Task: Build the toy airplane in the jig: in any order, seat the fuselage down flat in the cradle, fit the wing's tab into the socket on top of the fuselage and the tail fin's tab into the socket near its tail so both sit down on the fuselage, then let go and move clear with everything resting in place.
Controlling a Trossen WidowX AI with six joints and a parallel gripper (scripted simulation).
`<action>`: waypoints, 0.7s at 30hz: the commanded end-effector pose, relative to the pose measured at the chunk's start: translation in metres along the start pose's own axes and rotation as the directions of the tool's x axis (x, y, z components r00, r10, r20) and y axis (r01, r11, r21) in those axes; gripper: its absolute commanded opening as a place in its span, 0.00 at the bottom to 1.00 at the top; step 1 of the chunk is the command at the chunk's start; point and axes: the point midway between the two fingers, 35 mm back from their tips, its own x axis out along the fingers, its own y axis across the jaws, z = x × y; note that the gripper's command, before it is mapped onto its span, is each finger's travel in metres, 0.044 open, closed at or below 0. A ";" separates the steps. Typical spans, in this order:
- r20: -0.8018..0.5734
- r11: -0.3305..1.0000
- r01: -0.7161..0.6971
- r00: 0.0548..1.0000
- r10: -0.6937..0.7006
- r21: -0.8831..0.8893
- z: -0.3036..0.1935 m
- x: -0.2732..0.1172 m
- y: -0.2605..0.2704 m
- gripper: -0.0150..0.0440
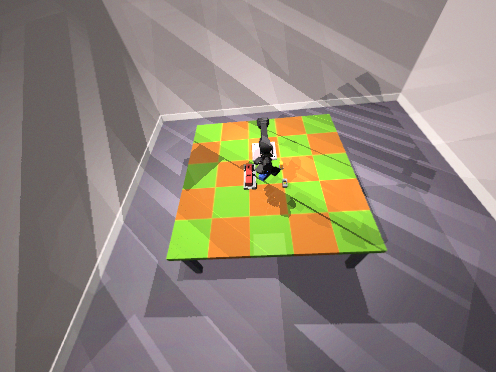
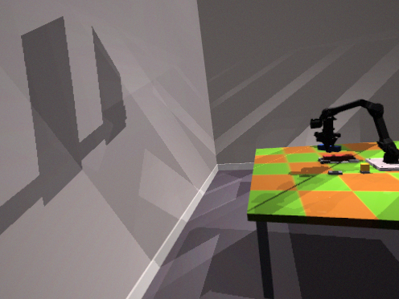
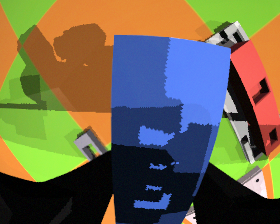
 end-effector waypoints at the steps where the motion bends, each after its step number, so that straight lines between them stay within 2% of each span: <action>1: 0.000 0.998 -0.005 1.000 0.005 0.061 0.005 0.001 -0.009 0.25; 21: 0.003 0.917 0.000 1.000 -0.001 0.400 0.033 0.013 -0.067 0.25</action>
